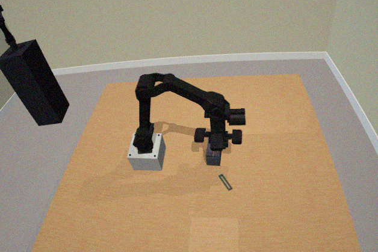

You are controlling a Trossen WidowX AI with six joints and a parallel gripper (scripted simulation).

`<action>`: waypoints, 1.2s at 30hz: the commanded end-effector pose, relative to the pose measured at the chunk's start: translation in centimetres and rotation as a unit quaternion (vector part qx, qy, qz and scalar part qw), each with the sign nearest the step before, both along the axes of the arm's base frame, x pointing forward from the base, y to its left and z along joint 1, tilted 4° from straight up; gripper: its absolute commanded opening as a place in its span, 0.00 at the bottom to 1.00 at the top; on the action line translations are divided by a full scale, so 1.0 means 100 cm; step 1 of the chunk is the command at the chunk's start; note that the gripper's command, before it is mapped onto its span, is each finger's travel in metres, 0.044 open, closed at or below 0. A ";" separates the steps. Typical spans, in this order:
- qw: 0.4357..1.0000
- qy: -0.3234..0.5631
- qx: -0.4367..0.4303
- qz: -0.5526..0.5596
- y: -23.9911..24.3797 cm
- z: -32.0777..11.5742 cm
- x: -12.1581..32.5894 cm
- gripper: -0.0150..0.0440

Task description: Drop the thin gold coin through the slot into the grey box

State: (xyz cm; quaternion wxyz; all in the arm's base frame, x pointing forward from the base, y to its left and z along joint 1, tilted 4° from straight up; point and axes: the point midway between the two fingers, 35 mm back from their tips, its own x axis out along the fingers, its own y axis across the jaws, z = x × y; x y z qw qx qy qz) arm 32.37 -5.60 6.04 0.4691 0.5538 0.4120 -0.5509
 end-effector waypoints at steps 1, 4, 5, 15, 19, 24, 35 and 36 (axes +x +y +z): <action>1.000 -0.002 -0.002 -0.002 0.009 0.000 -0.004 0.25; 1.000 -0.002 -0.002 -0.002 0.016 -0.001 -0.007 0.25; 1.000 -0.002 -0.002 -0.002 0.019 -0.001 -0.008 0.25; 1.000 -0.002 -0.002 -0.002 0.040 -0.005 -0.019 0.25; 1.000 0.001 0.000 0.000 0.038 -0.005 -0.017 0.25; 1.000 0.001 0.001 0.001 0.037 -0.005 -0.017 0.25; 1.000 0.001 0.001 -0.003 0.040 -0.004 -0.019 0.25; 1.000 0.001 0.001 -0.004 0.041 -0.004 -0.019 0.25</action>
